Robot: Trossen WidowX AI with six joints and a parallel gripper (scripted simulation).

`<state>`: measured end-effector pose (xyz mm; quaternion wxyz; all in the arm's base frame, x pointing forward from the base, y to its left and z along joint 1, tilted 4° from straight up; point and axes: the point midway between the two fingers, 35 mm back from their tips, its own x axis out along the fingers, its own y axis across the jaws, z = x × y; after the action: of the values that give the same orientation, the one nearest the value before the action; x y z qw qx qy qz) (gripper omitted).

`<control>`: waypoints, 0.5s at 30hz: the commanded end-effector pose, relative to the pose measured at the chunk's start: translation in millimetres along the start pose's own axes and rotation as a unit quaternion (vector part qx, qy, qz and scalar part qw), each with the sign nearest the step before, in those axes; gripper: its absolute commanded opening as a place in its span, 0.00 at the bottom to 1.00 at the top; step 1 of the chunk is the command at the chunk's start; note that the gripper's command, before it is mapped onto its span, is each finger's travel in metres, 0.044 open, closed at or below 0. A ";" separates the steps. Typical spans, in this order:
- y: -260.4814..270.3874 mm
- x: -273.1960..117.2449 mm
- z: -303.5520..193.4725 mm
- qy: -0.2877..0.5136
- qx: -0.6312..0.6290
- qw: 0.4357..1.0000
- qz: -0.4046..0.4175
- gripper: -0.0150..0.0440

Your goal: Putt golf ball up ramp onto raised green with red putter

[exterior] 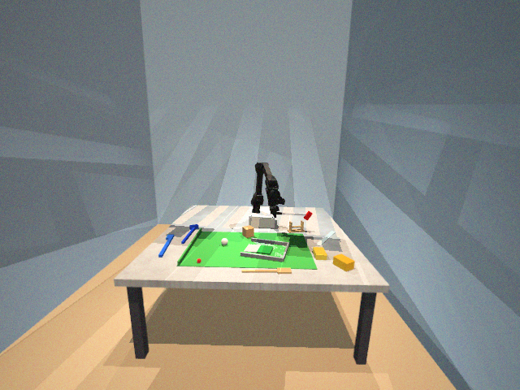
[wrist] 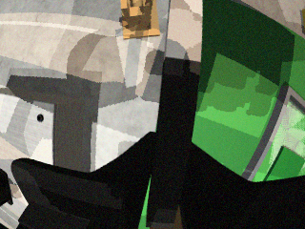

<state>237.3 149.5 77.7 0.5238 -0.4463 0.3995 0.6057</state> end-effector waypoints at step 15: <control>-29.6 -31.0 -90.6 0.029 0.264 0.963 -0.047 0.25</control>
<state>272.6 76.7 79.4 0.6190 -0.3528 0.5155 0.4760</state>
